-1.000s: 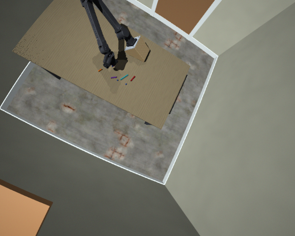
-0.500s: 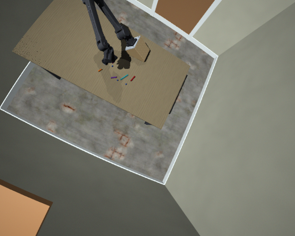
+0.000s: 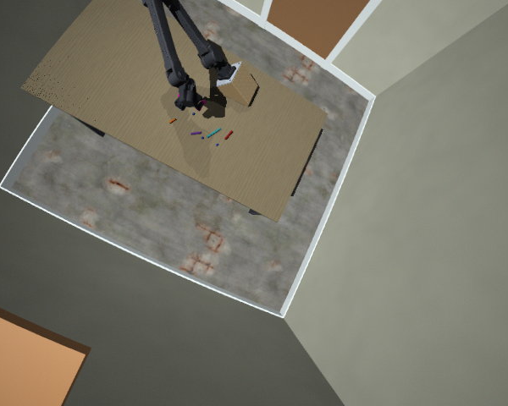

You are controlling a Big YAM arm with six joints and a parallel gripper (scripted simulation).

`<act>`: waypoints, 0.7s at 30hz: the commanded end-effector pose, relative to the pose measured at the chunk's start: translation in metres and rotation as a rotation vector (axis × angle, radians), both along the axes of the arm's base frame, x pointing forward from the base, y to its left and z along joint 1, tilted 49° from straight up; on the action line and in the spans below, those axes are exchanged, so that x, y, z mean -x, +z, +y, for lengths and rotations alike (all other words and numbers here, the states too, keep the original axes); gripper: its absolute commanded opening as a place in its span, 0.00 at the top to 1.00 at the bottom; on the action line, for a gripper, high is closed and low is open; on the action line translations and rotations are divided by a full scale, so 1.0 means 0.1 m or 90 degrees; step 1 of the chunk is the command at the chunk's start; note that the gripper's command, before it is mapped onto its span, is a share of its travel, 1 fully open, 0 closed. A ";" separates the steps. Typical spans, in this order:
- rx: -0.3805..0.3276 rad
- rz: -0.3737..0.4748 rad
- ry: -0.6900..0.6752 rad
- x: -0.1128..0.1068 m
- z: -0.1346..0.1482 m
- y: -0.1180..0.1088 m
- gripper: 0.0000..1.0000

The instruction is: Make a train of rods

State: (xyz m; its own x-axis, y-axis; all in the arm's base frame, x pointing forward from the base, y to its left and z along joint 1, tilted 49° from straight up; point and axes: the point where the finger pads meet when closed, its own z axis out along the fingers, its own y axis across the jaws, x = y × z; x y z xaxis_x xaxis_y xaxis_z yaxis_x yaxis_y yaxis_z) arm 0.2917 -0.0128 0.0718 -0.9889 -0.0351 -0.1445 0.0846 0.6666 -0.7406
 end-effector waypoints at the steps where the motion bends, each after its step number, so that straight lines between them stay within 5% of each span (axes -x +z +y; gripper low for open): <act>1: -0.005 -0.012 -0.009 -0.07 0.02 0.06 0.00; 13: -0.004 -0.011 -0.008 -0.07 0.02 0.06 0.00; 17: -0.023 -0.085 -0.058 -0.68 -0.15 0.30 0.00; 19: -0.023 -0.085 -0.058 -0.68 -0.15 0.30 0.00; 20: -0.027 -0.117 -0.086 -0.92 -0.29 0.42 0.00; 21: -0.027 -0.117 -0.086 -0.92 -0.29 0.42 0.00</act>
